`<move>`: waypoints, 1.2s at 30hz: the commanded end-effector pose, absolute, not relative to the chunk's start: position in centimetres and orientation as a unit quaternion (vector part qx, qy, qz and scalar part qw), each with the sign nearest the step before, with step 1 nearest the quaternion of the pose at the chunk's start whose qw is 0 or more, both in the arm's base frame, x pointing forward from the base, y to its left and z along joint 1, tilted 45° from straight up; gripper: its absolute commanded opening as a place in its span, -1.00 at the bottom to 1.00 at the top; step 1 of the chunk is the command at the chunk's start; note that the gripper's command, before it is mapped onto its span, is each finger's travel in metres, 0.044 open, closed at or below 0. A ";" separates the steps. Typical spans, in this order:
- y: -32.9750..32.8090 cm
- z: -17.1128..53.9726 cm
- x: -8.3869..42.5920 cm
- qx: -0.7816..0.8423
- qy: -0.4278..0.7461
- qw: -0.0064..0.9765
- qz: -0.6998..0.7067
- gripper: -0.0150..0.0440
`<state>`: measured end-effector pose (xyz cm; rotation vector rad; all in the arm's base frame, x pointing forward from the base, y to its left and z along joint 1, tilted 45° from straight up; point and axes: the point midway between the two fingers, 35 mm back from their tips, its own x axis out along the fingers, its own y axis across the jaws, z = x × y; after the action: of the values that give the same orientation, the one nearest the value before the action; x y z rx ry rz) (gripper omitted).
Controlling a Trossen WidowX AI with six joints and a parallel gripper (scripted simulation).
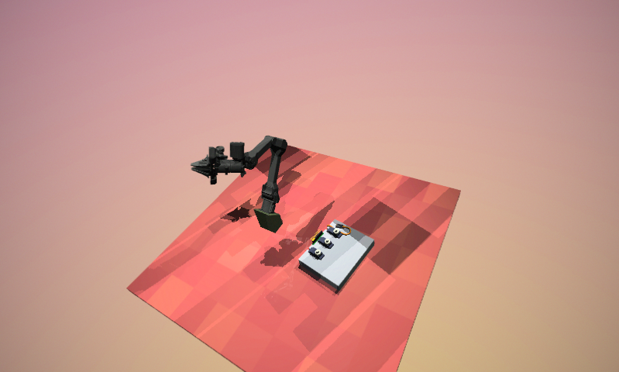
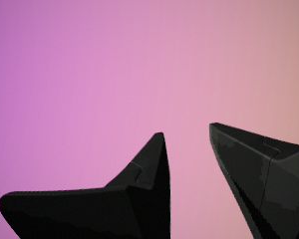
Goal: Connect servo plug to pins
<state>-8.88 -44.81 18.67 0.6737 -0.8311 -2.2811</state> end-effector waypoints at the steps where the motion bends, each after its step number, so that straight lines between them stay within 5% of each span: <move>1: -44.7 19.0 -7.7 0.259 -0.305 0.324 -0.858 -0.10; 36: -42.9 22.4 6.9 0.281 -0.200 0.533 -0.773 -0.10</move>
<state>5.22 -43.57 22.10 0.6777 -0.5219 -1.8930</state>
